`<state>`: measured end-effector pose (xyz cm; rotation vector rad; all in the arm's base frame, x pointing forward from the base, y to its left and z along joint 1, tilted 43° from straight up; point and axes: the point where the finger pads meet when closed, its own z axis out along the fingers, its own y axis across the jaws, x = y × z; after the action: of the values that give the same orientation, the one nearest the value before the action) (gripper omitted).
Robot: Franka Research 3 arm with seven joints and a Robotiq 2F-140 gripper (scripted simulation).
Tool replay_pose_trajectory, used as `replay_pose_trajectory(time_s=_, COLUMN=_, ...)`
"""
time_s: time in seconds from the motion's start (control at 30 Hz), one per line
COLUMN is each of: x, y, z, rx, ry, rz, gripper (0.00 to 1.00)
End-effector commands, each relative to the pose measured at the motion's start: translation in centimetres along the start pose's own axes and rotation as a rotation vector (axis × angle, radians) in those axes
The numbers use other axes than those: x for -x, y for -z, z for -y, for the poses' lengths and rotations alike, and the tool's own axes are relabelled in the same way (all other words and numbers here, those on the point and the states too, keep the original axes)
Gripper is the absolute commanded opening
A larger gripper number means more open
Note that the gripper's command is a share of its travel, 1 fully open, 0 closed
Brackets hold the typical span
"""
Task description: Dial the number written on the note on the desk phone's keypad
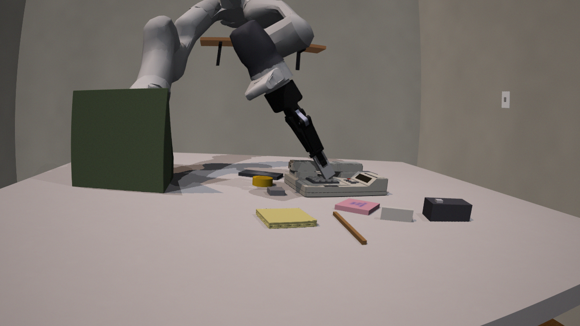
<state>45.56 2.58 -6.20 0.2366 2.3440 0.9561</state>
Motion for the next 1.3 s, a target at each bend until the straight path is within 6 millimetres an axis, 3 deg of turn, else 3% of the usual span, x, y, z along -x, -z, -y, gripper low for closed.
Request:
replay_pose_trajectory(time_s=0.0, x=0.1, y=0.0, z=-0.2, rx=0.004, ry=0.009, rz=0.0, gripper=0.0)
replay_pose_trajectory(time_s=0.63, x=0.7, y=0.8, z=0.1, rx=0.004, ry=0.009, rz=0.0, gripper=0.0)
replay_pose_trajectory(time_s=1.27, x=0.7, y=0.8, z=1.7, rx=0.004, ry=0.009, rz=0.0, gripper=0.0)
